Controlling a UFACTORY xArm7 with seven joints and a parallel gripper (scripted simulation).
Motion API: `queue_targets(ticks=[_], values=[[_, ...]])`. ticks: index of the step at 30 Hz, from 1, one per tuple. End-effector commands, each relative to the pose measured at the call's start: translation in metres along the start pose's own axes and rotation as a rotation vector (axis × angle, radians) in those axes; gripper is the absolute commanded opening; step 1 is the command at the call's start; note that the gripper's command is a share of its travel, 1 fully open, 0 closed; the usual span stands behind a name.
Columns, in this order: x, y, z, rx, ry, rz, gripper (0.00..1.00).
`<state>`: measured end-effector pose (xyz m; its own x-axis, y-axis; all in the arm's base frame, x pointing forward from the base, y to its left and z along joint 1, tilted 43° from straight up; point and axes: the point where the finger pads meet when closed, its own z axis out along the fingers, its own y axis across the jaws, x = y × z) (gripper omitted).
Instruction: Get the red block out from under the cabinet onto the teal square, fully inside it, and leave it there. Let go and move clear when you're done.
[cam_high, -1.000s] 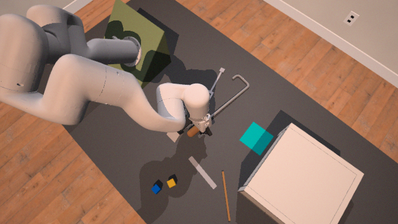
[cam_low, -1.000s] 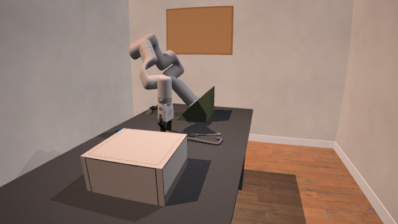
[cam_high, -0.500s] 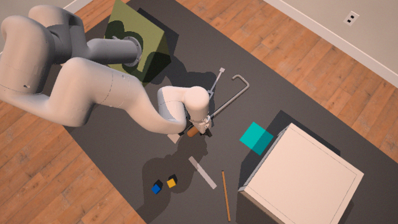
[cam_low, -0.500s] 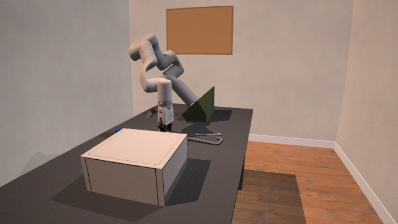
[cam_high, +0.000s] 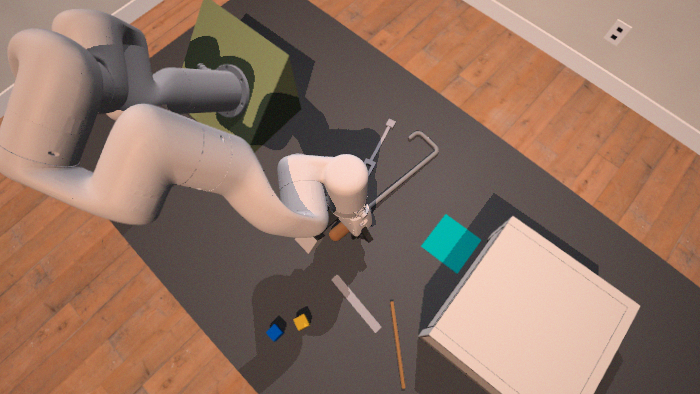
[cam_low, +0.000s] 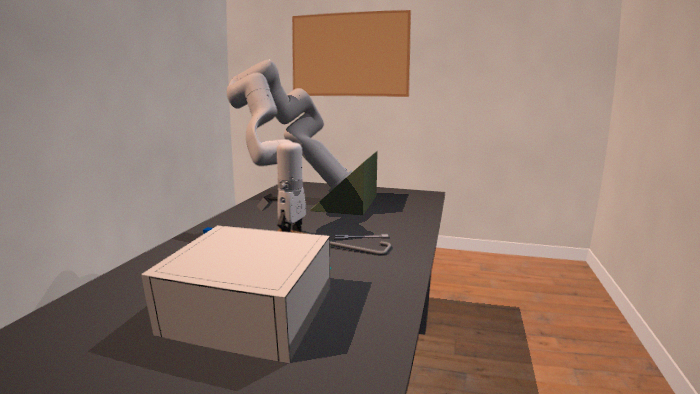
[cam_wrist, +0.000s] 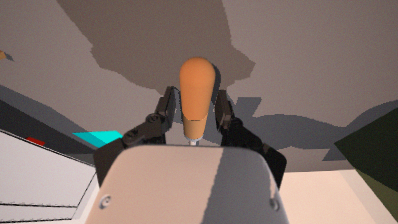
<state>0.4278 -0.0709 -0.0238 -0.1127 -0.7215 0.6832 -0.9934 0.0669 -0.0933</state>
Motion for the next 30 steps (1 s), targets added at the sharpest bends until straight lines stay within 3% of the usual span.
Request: queue_targets(ticks=[1, 16, 17, 30], values=[[-0.0011, -0.0012, -0.0009, 0.003, -0.002, -0.001, 0.58], [-0.0011, -0.0012, -0.0009, 0.003, -0.002, -0.001, 0.58], [-0.0011, -0.0012, -0.0009, 0.003, -0.002, -0.001, 0.0], [-0.0011, -0.0012, -0.0009, 0.003, -0.002, -0.001, 0.0]])
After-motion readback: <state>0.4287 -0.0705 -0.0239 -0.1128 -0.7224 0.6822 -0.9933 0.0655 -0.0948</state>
